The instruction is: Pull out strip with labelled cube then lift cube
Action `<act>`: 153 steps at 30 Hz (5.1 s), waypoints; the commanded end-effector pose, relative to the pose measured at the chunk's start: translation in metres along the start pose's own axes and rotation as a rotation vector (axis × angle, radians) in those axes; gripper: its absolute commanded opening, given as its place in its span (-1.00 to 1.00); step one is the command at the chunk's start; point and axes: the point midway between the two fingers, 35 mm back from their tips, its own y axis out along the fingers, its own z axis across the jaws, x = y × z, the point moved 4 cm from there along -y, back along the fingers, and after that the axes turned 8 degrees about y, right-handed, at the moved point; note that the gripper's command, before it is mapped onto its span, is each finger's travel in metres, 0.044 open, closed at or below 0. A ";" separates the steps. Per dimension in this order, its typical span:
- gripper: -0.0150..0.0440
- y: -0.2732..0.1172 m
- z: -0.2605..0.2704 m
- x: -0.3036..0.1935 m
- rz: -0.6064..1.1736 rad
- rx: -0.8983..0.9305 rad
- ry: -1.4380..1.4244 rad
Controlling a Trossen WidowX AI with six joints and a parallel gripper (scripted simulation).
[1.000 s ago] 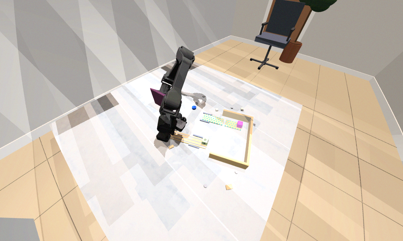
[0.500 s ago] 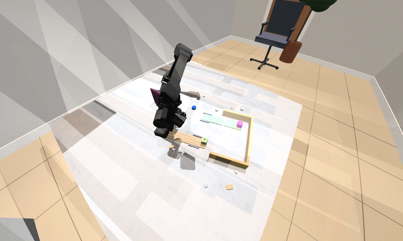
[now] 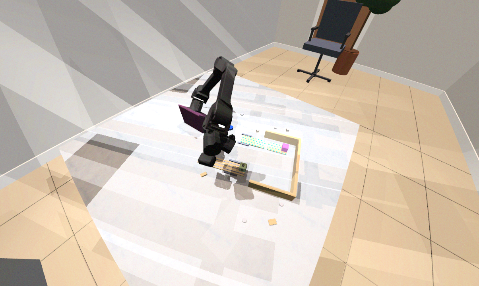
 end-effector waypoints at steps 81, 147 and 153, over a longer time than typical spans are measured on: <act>0.00 0.036 0.021 0.132 -0.013 -0.003 -0.015; -0.49 -0.032 0.084 -0.003 -0.003 0.003 0.002; -0.49 -0.041 0.084 -0.004 -0.003 0.003 0.002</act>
